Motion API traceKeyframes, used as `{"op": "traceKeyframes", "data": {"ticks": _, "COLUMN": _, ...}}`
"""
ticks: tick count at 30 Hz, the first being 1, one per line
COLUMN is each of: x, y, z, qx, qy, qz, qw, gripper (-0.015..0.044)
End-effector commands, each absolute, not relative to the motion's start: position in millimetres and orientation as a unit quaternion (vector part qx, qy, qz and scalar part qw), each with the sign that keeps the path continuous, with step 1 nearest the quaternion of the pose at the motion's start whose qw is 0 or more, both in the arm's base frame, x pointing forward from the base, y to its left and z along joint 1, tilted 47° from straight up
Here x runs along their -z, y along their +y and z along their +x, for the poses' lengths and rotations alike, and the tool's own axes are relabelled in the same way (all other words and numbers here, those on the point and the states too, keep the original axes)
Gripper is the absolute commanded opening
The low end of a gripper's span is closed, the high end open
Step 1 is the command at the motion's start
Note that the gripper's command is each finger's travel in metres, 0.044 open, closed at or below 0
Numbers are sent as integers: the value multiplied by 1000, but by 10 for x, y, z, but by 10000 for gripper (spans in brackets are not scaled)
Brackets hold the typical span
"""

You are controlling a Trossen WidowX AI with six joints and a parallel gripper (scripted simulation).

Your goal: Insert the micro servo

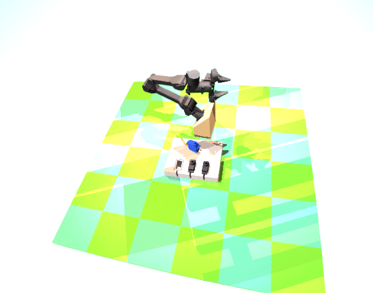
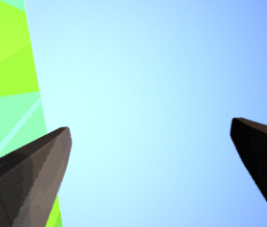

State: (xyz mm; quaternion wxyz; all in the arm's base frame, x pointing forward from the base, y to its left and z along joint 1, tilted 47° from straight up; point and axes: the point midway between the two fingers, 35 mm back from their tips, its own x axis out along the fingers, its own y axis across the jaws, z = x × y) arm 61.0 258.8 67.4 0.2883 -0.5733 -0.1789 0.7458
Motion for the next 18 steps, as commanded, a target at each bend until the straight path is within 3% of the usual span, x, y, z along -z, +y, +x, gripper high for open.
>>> {"op": "traceKeyframes", "data": {"ticks": 1, "x": -672, "y": 2587, "z": 613, "qx": -746, "qy": -176, "qz": -573, "qw": 290, "gripper": 426}}
{"op": "traceKeyframes", "data": {"ticks": 18, "x": -521, "y": 2440, "z": 868, "qx": -737, "qy": 56, "qz": -535, "qw": 409, "gripper": 440}}
